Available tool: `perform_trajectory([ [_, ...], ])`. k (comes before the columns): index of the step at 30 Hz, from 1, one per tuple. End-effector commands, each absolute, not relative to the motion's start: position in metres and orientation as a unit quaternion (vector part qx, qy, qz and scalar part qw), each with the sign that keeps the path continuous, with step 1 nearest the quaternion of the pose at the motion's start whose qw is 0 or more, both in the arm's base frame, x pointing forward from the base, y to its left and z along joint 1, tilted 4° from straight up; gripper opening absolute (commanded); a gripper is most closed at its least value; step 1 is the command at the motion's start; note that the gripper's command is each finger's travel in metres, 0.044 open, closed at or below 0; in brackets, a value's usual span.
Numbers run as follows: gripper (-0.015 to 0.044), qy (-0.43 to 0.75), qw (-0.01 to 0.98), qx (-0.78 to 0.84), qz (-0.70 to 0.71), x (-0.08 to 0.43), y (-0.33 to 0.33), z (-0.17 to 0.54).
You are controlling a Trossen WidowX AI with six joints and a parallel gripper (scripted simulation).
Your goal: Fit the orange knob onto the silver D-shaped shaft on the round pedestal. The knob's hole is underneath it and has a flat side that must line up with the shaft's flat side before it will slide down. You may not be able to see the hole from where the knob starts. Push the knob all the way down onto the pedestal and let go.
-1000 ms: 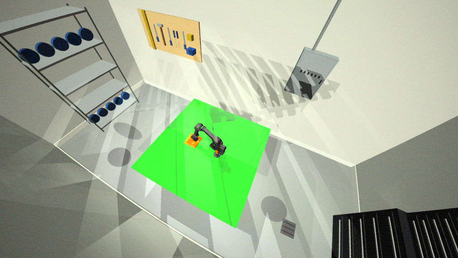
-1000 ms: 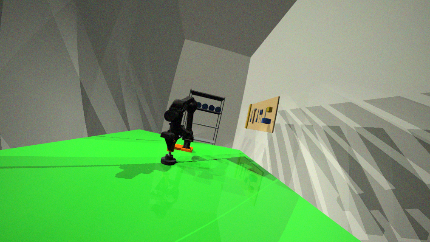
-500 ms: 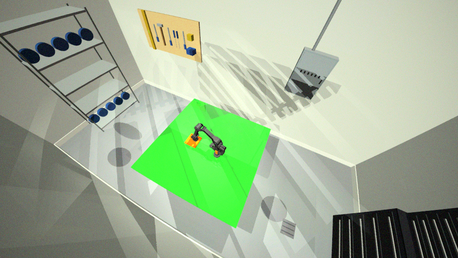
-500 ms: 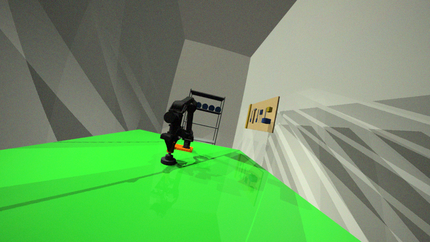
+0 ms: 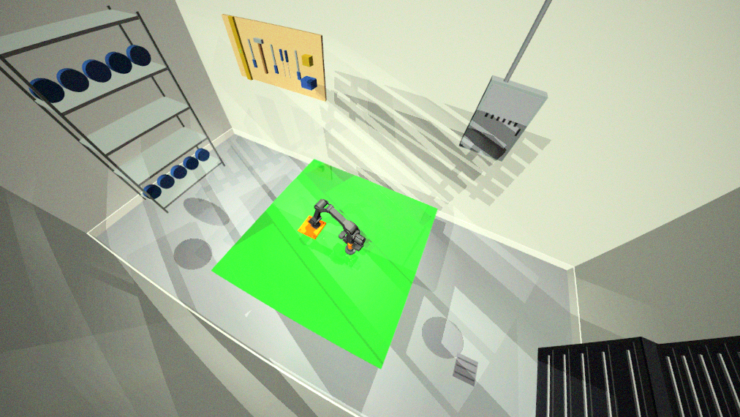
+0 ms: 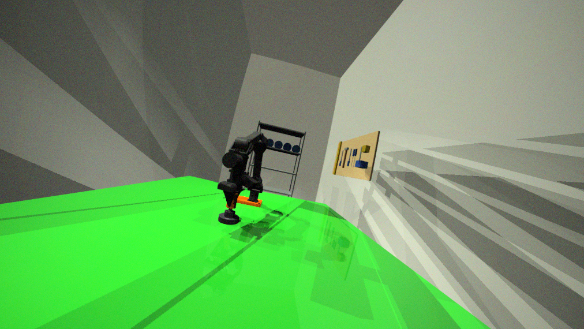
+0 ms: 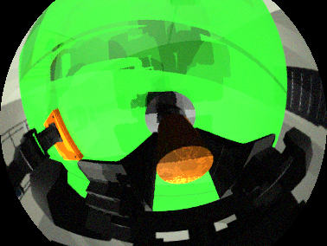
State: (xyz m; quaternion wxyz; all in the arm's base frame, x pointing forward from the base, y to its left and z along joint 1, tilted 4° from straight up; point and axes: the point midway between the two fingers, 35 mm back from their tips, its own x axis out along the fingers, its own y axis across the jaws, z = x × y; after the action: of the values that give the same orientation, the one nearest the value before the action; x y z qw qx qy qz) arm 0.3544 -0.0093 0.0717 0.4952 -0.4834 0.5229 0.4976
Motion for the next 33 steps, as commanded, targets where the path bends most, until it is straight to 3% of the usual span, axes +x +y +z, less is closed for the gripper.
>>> perform_trajectory([
  [1, 0.0, 0.524, 0.494, -0.484, 0.498, 0.3542, -0.0096, 0.0705],
  [33, 0.0, 0.528, 0.498, -0.48, 0.493, 0.3542, -0.0096, 0.0695],
])
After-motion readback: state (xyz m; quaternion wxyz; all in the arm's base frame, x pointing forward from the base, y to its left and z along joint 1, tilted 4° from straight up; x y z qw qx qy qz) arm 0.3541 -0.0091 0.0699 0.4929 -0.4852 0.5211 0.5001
